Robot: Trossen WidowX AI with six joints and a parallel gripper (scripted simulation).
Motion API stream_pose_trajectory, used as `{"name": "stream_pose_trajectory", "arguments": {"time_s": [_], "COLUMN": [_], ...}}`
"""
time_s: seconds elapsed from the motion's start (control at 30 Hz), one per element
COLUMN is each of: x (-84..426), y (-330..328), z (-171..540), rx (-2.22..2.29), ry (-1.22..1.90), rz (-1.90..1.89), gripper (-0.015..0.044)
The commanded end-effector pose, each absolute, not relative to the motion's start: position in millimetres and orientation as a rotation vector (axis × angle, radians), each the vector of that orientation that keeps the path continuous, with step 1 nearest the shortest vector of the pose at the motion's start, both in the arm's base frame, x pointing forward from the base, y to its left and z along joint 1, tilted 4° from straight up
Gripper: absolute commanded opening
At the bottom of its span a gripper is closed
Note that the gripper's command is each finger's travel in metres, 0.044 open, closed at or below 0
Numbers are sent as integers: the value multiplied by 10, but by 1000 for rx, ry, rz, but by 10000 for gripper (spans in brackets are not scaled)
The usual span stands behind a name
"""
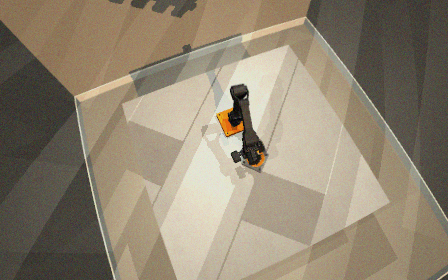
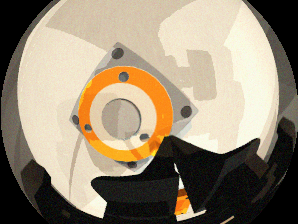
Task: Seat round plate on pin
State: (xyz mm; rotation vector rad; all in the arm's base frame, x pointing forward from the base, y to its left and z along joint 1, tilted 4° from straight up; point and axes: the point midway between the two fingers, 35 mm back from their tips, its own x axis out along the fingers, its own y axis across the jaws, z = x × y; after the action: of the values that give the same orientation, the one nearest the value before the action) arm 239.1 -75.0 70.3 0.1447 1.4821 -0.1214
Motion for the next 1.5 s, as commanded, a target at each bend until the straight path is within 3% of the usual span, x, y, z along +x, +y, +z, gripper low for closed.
{"name": "stream_pose_trajectory", "arguments": {"time_s": [0.0, 1.47], "x": [2345, 2208], "y": [-727, -202], "z": [680, 687], "rx": [143, 146], "ry": [1486, 1487], "rz": [-126, -123], "gripper": [0, 0]}}
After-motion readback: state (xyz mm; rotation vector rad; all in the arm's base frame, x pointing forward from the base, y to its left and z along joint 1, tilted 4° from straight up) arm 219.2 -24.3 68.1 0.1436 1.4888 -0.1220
